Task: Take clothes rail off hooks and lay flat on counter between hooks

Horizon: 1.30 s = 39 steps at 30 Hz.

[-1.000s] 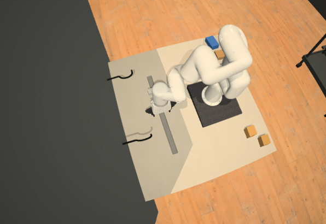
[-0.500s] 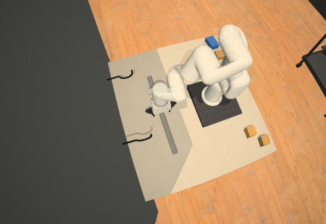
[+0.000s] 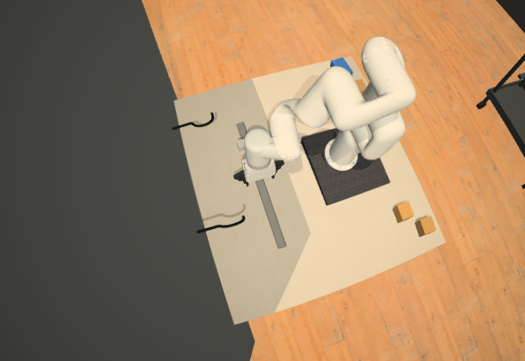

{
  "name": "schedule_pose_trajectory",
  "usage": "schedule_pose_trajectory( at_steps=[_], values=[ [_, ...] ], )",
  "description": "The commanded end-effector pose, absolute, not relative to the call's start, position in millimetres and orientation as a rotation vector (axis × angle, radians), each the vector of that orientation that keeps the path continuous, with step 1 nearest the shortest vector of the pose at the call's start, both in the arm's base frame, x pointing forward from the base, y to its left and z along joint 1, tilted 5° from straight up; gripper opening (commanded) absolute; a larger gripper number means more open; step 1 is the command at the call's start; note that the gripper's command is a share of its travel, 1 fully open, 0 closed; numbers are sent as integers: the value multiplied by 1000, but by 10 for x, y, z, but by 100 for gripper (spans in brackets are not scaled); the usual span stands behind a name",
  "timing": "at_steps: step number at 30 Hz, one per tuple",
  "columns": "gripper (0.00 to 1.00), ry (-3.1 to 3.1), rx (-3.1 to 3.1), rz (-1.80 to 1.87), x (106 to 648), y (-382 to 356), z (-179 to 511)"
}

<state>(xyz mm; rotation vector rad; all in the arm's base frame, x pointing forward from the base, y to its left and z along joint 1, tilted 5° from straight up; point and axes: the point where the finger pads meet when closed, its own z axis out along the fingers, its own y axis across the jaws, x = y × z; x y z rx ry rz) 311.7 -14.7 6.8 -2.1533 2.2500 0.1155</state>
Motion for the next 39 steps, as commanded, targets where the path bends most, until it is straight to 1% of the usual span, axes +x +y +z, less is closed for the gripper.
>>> schedule_pose_trajectory(
  at_steps=[1,39],
  values=[
    [100,2249,-2152,113,3129,-151,133],
    [100,2249,-2152,113,3148,-191,700]
  ],
)
